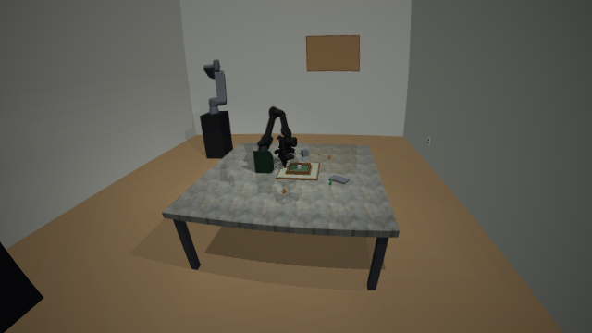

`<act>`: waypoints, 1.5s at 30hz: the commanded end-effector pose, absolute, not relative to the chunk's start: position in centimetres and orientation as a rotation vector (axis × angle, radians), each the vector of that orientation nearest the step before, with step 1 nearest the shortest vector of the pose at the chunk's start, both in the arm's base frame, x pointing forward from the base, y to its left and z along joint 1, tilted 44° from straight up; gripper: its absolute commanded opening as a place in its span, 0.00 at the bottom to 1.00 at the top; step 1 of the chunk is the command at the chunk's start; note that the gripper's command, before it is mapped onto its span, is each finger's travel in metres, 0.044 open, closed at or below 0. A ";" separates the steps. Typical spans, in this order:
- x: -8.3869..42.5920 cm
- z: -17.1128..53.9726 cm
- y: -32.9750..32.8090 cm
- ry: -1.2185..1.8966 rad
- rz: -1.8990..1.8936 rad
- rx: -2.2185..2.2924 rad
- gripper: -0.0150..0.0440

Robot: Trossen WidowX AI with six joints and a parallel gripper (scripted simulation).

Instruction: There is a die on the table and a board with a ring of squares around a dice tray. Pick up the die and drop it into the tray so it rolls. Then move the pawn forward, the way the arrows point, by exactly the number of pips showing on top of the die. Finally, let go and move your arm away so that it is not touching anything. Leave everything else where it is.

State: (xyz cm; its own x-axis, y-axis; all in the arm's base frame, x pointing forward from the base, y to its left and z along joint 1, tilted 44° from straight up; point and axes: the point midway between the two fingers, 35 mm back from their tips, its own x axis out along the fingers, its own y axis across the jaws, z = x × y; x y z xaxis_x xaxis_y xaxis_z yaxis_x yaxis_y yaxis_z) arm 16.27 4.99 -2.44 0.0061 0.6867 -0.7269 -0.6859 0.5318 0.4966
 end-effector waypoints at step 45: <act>17.2 4.4 -4.5 1.437 0.653 0.510 1.00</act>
State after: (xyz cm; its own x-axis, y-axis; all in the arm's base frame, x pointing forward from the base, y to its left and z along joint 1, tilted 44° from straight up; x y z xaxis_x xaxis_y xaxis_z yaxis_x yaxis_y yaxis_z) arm 17.18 -4.54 4.43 0.0113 0.6818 -0.7315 -0.0941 0.7290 0.6780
